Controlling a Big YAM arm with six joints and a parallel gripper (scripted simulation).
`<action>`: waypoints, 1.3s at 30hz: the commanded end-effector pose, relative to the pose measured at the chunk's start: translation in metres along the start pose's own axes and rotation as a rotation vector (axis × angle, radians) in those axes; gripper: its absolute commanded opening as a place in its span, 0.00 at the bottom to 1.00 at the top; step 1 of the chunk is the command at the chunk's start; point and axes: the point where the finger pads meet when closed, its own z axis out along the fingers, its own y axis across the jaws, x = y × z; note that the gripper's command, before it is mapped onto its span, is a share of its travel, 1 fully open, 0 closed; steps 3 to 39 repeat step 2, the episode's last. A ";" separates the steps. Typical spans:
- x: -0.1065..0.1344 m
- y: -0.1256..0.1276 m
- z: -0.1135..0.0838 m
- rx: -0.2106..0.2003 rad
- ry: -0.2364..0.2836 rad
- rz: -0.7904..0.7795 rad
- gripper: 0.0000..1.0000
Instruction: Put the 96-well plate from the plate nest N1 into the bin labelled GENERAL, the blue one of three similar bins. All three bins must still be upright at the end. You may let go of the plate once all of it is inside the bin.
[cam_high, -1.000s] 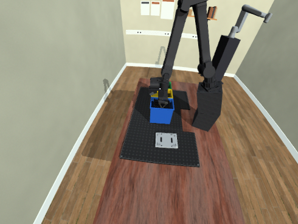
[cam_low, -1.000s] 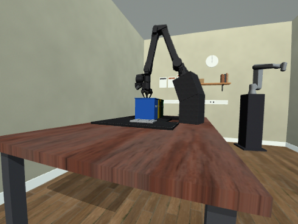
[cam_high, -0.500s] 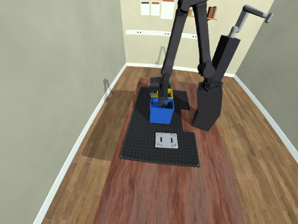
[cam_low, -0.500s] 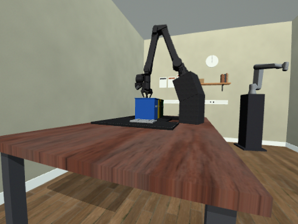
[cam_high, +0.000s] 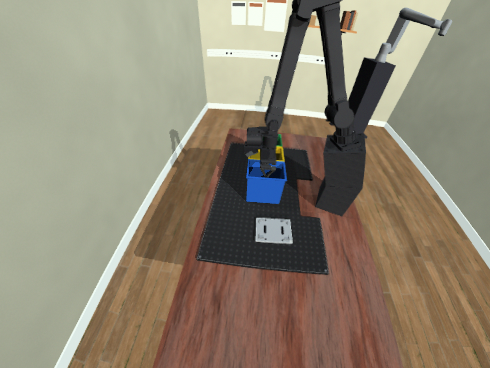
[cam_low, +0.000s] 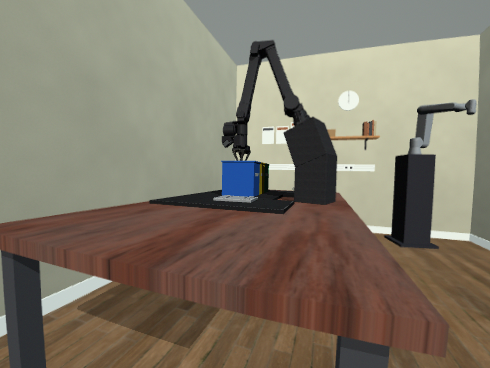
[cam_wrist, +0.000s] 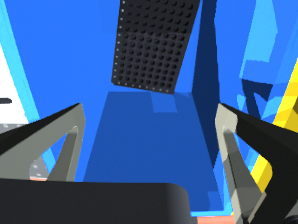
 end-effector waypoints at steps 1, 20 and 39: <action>-0.005 -0.001 -0.001 0.000 -0.013 0.005 0.82; -0.005 -0.001 -0.001 0.000 -0.013 0.005 0.82; -0.005 -0.001 -0.001 0.000 -0.013 0.005 0.82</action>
